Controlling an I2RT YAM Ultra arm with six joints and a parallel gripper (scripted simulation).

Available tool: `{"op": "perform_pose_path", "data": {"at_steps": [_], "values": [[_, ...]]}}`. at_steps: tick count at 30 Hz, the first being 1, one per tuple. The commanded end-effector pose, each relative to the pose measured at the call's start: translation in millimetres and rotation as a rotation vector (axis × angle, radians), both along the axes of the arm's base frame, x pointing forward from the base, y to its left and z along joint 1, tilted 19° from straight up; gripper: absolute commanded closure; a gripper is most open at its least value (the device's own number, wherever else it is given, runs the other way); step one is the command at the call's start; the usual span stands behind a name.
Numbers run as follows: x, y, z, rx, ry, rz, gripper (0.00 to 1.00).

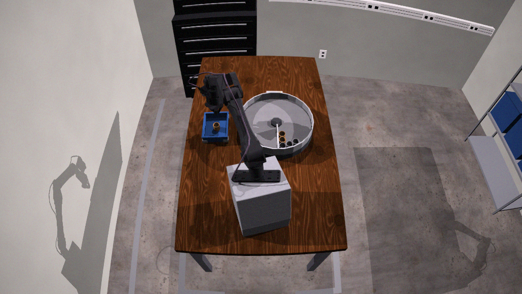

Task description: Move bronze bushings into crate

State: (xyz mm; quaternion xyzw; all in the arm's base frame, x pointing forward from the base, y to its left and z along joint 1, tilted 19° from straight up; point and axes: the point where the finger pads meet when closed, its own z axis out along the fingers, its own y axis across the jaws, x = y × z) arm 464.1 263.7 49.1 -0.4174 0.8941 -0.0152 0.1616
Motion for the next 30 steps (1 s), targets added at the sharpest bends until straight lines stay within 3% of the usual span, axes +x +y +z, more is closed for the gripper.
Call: {"op": "perform_pose_path", "data": {"at_steps": [1,23,30], "values": [[-0.4,4,16,0.013,-0.025,-0.004,0.84],[-0.6,4,16,0.013,-0.025,-0.004,0.85],[0.2,-19,9,0.018,-0.021,-0.002,0.85]]}}
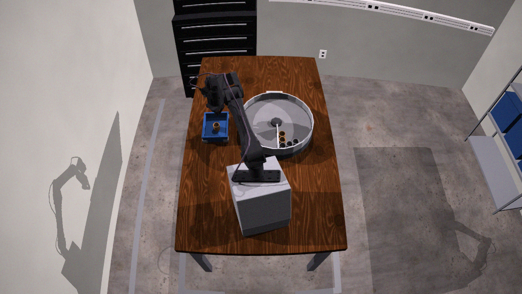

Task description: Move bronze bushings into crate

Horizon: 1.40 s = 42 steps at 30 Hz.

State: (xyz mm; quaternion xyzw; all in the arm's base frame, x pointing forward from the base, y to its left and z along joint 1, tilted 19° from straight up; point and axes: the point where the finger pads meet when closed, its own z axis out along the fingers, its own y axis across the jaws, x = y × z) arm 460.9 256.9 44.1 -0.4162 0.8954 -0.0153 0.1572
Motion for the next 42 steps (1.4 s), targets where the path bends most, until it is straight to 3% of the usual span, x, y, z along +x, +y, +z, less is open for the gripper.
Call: {"op": "perform_pose_path", "data": {"at_steps": [1,6,8,11,17,18,23,25,28,29,31,36,38,42], "values": [[2.5,-18,13,0.021,-0.029,0.001,0.85],[-6.2,-66,4,0.019,-0.029,0.001,0.85],[-6.2,-66,4,0.019,-0.029,0.001,0.85],[-15.2,-114,-6,0.017,-0.03,0.001,0.85],[-28.3,-183,-18,0.013,-0.032,0.0,0.85],[-31.6,-205,-22,0.012,-0.032,0.0,0.85],[-44.0,-275,-35,0.008,-0.033,0.0,0.85],[-44.0,-275,-35,0.008,-0.033,0.0,0.85],[-55.7,-319,-56,0.013,0.0,-0.001,0.85],[-44.3,-334,-47,0.003,-0.037,-0.001,0.85],[-46.5,-353,-50,0.001,-0.04,-0.001,0.85],[-56.1,-369,-54,0.009,-0.016,-0.002,0.85],[-49.9,-362,-40,-0.003,-0.049,0.019,0.85],[-49.9,-362,-40,-0.003,-0.049,0.019,0.85]]}}
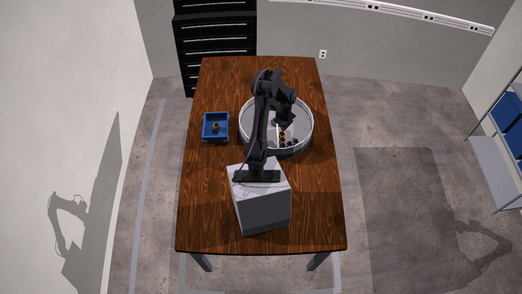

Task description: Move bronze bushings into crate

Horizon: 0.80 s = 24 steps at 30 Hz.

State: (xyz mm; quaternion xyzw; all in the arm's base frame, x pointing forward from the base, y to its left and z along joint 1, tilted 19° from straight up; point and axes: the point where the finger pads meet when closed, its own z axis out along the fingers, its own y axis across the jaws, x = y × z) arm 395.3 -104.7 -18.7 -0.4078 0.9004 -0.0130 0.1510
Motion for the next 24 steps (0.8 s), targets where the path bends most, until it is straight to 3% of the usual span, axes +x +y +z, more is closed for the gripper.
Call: {"op": "perform_pose_path", "data": {"at_steps": [1,24], "values": [[14.0,-9.1,20.5,-0.005,-0.062,0.017,0.85],[14.6,-7.2,20.6,-0.005,-0.063,0.022,0.85]]}}
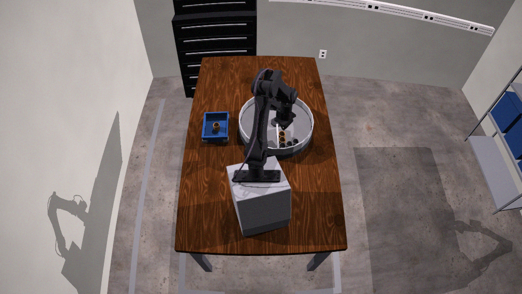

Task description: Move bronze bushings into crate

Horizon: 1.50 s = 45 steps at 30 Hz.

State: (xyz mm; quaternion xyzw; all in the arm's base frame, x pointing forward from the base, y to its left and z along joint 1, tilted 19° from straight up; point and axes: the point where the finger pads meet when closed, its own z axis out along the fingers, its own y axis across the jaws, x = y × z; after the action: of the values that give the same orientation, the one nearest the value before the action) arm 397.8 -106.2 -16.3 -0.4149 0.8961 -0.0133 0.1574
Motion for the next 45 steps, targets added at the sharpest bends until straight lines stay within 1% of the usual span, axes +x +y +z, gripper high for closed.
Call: {"op": "perform_pose_path", "data": {"at_steps": [1,10,13,14,17,45], "values": [[12.0,-6,18,-0.007,-0.05,0.006,0.85],[11.2,-6,16,-0.005,-0.043,0.005,0.85],[8.9,-6,6,0.005,-0.017,0.004,0.85],[9.3,-6,7,0.005,-0.017,0.003,0.85],[12.8,-8,17,-0.004,-0.041,0.003,0.85],[13.2,-8,17,-0.005,-0.043,0.003,0.85]]}}
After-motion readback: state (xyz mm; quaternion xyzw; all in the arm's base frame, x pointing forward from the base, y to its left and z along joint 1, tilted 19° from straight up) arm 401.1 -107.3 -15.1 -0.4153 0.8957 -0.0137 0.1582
